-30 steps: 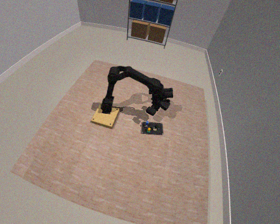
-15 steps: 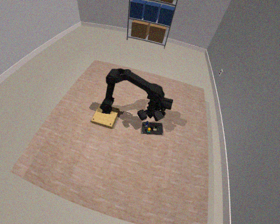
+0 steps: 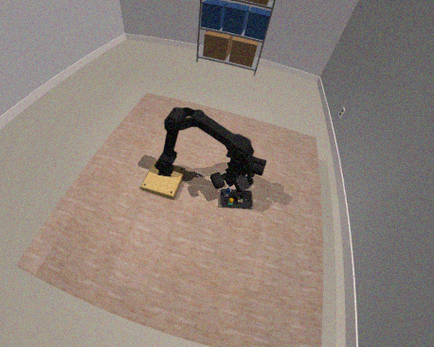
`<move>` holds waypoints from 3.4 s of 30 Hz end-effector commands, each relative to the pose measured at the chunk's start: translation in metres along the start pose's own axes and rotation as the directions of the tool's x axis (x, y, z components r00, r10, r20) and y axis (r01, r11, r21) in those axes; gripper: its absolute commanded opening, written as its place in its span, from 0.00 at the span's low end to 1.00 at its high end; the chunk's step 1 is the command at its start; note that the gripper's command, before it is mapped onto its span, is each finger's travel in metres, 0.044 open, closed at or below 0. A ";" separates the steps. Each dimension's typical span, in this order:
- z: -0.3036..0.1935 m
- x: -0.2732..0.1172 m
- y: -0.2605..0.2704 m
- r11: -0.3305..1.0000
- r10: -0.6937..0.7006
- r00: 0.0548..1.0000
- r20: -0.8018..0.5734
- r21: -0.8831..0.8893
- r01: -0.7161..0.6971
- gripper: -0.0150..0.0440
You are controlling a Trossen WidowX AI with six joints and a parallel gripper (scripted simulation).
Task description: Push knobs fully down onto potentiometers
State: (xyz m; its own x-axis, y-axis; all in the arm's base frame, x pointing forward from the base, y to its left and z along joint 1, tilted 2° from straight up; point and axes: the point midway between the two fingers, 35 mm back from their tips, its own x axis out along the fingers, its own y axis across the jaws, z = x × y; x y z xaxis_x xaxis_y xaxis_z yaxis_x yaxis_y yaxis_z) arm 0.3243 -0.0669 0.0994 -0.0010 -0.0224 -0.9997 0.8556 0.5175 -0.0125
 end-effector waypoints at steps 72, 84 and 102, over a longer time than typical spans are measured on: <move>0.000 0.030 -0.001 1.000 -0.005 1.000 0.000 0.005 0.005 0.25; 0.000 0.033 -0.001 1.000 -0.005 1.000 0.000 0.005 0.005 0.25; 0.000 0.040 -0.001 1.000 -0.005 1.000 0.000 0.005 0.005 0.25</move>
State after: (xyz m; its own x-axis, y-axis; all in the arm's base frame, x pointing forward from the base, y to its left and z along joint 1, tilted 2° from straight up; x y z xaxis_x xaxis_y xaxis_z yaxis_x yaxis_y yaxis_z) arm 0.3228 -0.0676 0.0665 -0.0017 -0.0223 -0.9997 0.8572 0.5148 -0.0130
